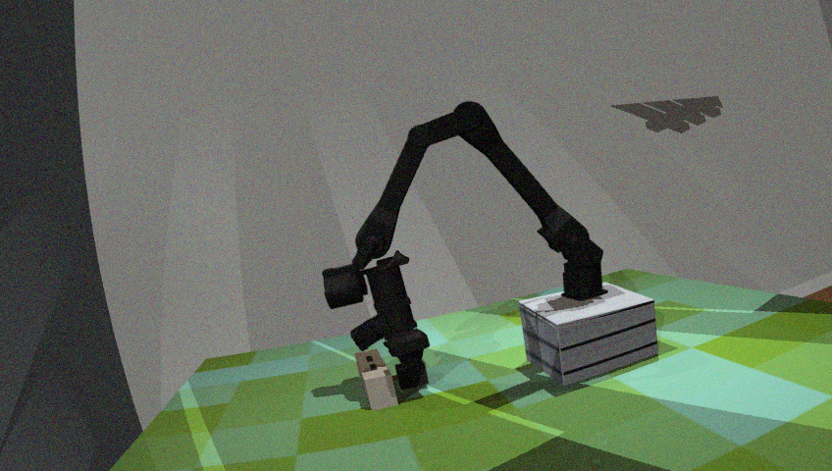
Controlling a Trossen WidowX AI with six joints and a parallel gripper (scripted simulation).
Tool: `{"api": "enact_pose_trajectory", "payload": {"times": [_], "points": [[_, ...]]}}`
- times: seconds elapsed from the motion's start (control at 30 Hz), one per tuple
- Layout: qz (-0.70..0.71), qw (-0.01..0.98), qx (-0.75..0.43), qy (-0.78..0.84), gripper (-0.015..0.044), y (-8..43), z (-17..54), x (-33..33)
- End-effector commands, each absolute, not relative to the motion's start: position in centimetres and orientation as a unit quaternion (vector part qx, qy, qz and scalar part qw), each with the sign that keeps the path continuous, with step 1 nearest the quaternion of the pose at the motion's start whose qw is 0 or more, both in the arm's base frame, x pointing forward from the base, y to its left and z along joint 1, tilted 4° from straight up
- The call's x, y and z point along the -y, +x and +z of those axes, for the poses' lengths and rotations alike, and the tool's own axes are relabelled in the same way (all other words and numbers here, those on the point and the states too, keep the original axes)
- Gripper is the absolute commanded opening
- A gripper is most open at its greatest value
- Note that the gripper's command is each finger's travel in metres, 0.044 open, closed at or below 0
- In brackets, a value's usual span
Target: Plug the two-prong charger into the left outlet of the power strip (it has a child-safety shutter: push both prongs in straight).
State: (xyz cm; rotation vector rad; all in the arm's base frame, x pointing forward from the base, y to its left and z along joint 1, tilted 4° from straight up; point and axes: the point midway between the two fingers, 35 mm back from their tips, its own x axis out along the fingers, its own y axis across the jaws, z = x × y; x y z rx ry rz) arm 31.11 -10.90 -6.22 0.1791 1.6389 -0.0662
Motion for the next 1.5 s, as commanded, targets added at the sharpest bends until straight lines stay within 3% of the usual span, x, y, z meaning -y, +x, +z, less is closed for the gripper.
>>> {"api": "enact_pose_trajectory", "payload": {"times": [0.0, 1.47], "points": [[-0.030, 0.678, -0.730, 0.079, 0.0000, 31.2, -6.2, 10.9], [-0.030, 0.678, -0.730, 0.079, 0.0000, 32.6, -6.2, 11.2]]}}
